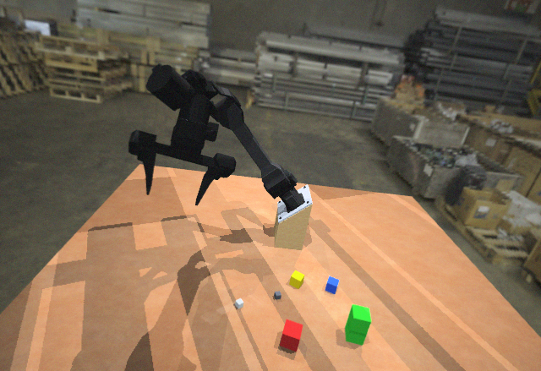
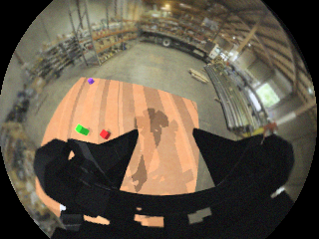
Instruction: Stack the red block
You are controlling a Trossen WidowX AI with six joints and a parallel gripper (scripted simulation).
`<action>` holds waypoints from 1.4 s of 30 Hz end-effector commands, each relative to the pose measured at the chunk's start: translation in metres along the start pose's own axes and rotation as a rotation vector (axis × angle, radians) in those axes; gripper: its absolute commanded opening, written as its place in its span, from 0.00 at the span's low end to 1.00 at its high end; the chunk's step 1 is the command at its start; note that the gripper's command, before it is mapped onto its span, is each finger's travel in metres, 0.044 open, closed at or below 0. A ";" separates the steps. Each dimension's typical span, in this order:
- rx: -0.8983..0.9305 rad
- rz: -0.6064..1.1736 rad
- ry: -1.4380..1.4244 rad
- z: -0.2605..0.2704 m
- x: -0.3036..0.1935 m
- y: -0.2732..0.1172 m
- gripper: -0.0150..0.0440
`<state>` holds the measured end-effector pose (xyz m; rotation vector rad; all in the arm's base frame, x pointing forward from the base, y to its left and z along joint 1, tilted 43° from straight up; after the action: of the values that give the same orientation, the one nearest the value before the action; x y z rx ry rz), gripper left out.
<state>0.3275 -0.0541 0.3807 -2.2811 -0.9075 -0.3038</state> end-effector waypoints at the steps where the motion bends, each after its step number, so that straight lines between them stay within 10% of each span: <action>1: 0.003 0.004 0.004 0.001 0.000 0.001 0.98; 22: 0.093 0.515 0.402 0.179 -0.025 0.128 1.00; 42: -0.095 0.788 0.556 0.280 -0.073 0.165 1.00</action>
<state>0.3770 -0.0024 0.0562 -2.2508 0.2926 -0.5664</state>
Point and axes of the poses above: the point midway between the two fingers, 35 mm back from their tips, its own y axis out along the fingers, its own z axis across the jaws, x = y × z, the point moved 5 cm from there along -y, back along the fingers, and after that the axes turned 10 degrees about y, right-handed, at the moved point
